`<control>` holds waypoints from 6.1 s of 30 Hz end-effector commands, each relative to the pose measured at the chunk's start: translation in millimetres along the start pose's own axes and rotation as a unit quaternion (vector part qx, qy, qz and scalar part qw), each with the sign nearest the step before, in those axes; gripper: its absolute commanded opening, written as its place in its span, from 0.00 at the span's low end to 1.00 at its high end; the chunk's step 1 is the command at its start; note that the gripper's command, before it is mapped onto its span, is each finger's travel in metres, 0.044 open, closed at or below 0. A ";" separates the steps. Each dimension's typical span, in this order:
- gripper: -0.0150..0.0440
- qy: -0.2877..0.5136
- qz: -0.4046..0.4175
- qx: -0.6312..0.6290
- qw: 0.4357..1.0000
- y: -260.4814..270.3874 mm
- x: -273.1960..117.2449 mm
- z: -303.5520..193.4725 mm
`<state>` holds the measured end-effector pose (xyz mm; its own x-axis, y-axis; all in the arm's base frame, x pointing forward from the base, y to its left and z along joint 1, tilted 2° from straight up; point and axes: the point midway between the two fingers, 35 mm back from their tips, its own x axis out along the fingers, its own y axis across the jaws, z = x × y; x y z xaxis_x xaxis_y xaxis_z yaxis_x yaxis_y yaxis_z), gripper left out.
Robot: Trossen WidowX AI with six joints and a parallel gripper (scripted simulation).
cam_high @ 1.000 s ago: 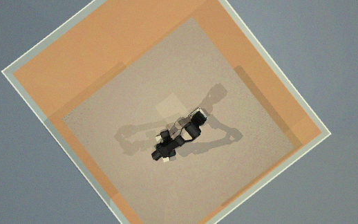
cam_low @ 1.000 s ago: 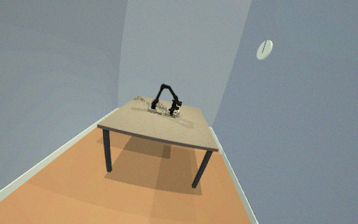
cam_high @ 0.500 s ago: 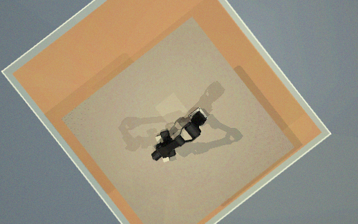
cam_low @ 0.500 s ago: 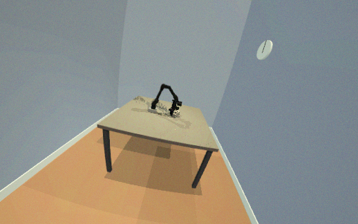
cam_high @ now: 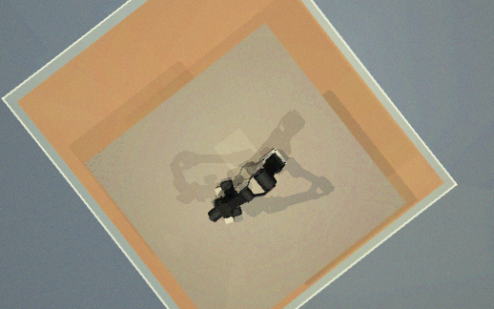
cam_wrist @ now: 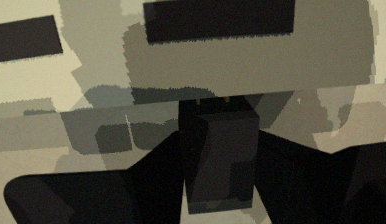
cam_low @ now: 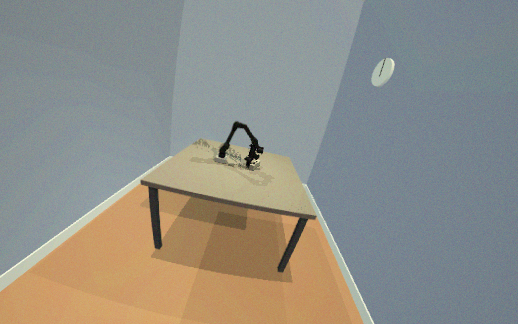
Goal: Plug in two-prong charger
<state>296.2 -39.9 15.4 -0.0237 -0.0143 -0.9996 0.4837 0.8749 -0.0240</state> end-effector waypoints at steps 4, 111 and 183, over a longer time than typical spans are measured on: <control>0.25 -0.001 0.001 -0.003 1.000 0.7 -0.8 3.2; 1.00 0.018 -0.001 -0.005 1.000 0.6 -1.2 13.8; 1.00 0.000 0.002 -0.003 1.000 2.3 0.0 -24.4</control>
<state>281.4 -27.7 18.0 -0.0147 -0.0093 -0.9998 0.4739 0.8805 -0.0151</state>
